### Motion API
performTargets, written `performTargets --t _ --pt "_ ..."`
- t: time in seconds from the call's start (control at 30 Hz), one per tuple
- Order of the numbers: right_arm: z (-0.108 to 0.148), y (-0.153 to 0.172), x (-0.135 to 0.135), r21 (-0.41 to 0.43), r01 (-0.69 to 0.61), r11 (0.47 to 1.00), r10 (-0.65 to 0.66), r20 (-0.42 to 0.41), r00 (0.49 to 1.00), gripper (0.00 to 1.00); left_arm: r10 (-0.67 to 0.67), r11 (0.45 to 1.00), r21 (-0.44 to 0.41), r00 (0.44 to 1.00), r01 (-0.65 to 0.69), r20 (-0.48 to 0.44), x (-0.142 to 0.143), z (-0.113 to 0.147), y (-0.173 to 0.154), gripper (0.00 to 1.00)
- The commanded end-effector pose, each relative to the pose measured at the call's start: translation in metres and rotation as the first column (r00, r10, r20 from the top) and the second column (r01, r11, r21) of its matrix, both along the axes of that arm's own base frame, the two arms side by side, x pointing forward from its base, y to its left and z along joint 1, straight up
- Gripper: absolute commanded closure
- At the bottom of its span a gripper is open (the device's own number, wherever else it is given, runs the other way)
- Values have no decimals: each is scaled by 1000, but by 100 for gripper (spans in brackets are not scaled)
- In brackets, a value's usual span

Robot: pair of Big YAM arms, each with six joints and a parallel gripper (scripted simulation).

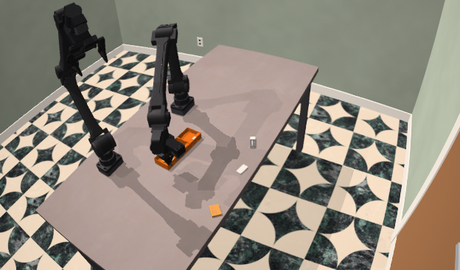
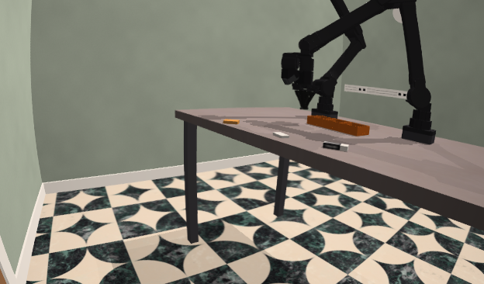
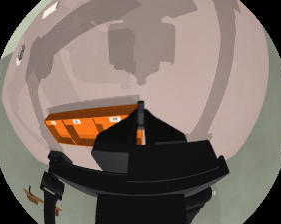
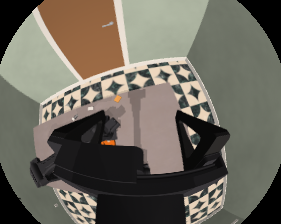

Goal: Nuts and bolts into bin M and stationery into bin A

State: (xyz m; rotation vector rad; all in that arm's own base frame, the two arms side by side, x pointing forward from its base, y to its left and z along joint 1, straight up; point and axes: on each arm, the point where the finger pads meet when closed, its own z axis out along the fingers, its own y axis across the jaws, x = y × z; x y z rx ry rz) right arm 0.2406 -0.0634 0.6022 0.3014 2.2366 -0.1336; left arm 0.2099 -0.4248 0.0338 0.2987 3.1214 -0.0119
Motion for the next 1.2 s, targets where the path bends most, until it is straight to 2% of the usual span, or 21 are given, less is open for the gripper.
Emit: performTargets --t 0.0,0.47,0.6,0.67,1.0,1.07,1.17 --pt "1 0 -6 -7 -3 1000 3 -3 1000 0 79 996 -28 997 -79 7 -15 8 6 90" --pt "1 0 -6 -7 -3 1000 3 -3 1000 0 79 997 -25 997 -79 4 -65 5 59 90" --pt "1 0 -6 -7 -3 1000 3 -3 1000 0 93 996 1 996 -93 -4 -60 -3 60 90" --pt "1 0 -6 -7 -3 1000 3 -3 1000 0 96 995 -26 995 -96 4 -54 7 47 90" --pt "1 0 -6 -7 -3 1000 3 -3 1000 0 79 997 -21 997 -79 4 -58 7 53 90" --pt "1 0 -6 -7 -3 1000 3 -3 1000 0 89 996 9 996 -89 -6 -61 -11 64 90" --pt "1 0 -6 -7 -3 1000 3 -3 1000 0 89 996 9 996 -89 -6 -61 -17 64 90"
